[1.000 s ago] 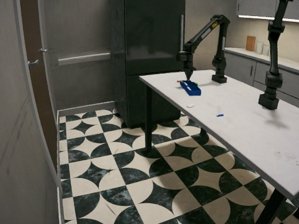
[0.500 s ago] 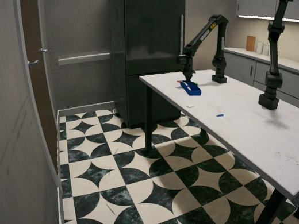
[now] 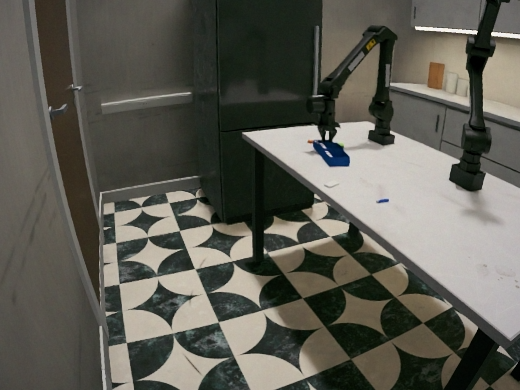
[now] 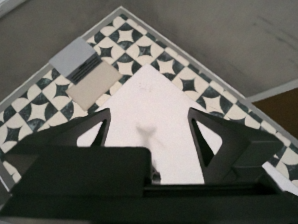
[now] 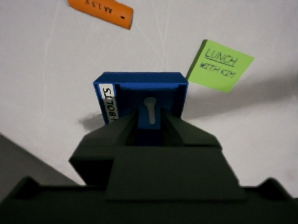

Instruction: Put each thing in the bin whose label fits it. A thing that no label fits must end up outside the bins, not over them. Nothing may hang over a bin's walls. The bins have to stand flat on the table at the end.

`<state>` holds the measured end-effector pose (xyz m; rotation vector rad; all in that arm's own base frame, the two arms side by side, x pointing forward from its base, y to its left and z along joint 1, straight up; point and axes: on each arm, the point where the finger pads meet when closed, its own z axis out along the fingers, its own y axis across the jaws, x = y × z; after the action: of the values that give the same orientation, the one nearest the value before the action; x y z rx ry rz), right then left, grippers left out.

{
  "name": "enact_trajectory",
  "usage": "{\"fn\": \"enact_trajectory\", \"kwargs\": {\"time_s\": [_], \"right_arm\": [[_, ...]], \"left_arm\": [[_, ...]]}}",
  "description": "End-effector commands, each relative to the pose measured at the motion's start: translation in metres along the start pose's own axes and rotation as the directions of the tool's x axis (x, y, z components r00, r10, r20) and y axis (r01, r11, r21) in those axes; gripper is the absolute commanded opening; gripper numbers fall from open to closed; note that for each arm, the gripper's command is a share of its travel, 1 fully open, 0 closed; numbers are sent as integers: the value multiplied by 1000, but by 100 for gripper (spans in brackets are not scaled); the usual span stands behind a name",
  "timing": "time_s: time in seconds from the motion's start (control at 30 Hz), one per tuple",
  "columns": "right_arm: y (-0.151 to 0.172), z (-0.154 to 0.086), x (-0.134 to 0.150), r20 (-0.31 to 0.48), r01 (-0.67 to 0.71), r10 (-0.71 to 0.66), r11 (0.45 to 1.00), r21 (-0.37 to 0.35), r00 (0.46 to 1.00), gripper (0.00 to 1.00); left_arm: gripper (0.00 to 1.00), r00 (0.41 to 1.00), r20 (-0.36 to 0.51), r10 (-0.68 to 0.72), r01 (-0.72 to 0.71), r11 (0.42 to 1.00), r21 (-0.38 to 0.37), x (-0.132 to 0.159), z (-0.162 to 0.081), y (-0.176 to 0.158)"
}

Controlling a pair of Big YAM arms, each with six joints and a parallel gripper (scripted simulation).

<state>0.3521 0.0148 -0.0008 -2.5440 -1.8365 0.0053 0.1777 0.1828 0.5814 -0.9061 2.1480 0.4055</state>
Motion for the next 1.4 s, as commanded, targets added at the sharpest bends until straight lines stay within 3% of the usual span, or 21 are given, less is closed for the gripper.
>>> {"fn": "enact_trajectory", "kwargs": {"time_s": [0.0,0.33,0.5,1.17,1.37], "right_arm": [[12,-9,3,-10,-2,2,1000,-31,1000,29],[12,-9,3,-10,-2,2,1000,-31,1000,29],[22,-29,4,-19,-2,1,998,-59,1000,29],[22,-51,4,-19,-2,1,998,-59,1000,29],[22,-78,4,-20,-2,1,998,-63,1000,29]], "left_arm": [[100,999,42,9,-9,1000,8,-8,-23,-4],[100,999,42,9,-9,1000,8,-8,-23,-4],[100,999,42,9,-9,1000,8,-8,-23,-4],[100,999,42,9,-9,1000,8,-8,-23,-4],[100,999,42,9,-9,1000,8,-8,-23,-4]]}}
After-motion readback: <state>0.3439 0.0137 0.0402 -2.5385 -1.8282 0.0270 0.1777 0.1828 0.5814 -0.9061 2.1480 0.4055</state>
